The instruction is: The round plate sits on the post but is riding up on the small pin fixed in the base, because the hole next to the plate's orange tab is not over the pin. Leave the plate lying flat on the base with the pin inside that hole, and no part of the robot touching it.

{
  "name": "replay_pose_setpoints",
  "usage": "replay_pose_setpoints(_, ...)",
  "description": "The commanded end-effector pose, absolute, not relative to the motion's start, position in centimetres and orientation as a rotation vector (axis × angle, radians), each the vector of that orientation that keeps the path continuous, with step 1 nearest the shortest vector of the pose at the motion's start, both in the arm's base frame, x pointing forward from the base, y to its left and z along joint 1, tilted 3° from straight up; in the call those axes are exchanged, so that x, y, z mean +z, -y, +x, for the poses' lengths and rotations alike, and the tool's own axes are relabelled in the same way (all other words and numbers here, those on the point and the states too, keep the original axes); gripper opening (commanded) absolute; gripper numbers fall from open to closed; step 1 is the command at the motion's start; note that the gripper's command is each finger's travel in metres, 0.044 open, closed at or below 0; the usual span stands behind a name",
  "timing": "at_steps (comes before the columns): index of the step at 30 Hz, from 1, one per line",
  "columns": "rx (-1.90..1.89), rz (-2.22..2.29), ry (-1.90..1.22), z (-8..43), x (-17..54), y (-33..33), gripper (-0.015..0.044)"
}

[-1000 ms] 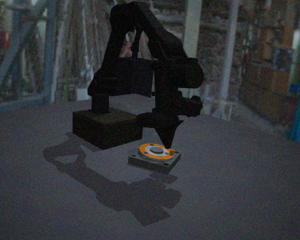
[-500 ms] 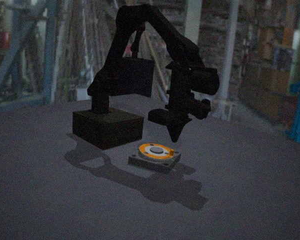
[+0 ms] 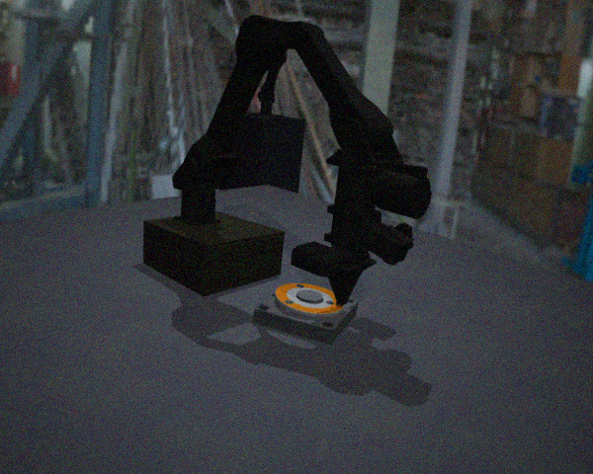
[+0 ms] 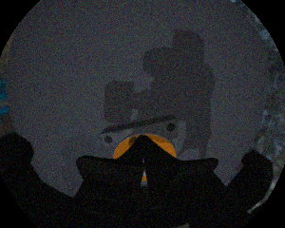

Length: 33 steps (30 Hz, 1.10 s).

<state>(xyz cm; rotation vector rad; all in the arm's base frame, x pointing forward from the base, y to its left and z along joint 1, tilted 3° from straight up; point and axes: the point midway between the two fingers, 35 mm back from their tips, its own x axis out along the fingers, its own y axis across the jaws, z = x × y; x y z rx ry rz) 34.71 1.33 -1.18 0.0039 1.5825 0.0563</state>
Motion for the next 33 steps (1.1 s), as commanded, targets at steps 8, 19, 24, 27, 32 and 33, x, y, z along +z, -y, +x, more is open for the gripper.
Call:
replay_pose_setpoints(8,0.053,0.004,-1.583,33.8,-1.2,-3.0,0.0)
replay_pose_setpoints(19,0.054,0.005,-1.584,32.6,-1.1,-4.2,0.0)
replay_pose_setpoints(24,0.054,0.005,-1.584,32.0,-1.1,-4.6,0.0)
replay_pose_setpoints(27,0.054,0.005,-1.585,31.6,-1.1,-4.8,0.0)
replay_pose_setpoints(32,0.055,0.005,-1.585,31.0,-1.1,-5.0,0.0)
replay_pose_setpoints(33,0.055,0.005,-1.585,30.8,-1.1,-5.1,0.0)
